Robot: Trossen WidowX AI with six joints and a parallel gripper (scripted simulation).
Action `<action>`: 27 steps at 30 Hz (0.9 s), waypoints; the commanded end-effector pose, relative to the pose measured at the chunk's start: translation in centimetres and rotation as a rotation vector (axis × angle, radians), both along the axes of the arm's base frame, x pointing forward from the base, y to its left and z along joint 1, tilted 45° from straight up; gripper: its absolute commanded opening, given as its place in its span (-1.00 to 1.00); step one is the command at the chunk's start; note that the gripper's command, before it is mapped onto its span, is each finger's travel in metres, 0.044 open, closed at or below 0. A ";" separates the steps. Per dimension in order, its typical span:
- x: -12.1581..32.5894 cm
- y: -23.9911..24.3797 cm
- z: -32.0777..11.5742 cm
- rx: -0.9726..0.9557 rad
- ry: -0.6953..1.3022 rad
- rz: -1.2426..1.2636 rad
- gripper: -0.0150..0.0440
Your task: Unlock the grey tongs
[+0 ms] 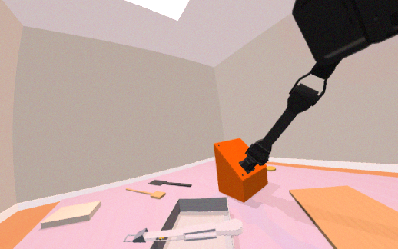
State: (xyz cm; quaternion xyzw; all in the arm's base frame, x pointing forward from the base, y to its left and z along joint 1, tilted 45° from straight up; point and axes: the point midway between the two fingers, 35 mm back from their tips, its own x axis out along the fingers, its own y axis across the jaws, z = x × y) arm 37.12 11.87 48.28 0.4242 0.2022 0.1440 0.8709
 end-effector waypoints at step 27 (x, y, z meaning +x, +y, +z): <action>4.6 -7.2 -42.0 -0.299 1.412 0.288 0.39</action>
